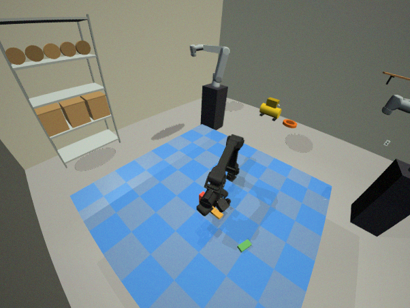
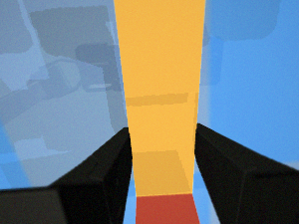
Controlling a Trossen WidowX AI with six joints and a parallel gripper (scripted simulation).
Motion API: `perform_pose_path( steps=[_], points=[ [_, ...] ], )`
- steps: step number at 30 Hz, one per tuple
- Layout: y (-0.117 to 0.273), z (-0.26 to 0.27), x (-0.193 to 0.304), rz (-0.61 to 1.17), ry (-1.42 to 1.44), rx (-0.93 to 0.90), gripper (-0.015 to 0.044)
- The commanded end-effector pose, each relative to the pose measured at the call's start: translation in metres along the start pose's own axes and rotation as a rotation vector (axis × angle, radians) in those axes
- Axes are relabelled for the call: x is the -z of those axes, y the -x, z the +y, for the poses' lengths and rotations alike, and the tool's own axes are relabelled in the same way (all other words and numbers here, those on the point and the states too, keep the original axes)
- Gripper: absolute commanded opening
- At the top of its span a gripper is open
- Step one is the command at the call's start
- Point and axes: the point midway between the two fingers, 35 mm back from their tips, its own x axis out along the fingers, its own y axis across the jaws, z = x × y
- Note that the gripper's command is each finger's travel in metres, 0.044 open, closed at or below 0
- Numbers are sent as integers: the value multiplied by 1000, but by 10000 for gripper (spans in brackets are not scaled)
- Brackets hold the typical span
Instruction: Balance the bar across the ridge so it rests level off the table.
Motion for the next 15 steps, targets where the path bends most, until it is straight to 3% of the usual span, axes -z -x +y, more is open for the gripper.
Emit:
perform_pose_path(
  steps=[1, 15],
  points=[
    [-1, 0, -1, -3, 2, 1, 0],
    [-2, 0, -1, -3, 2, 1, 0]
  ],
)
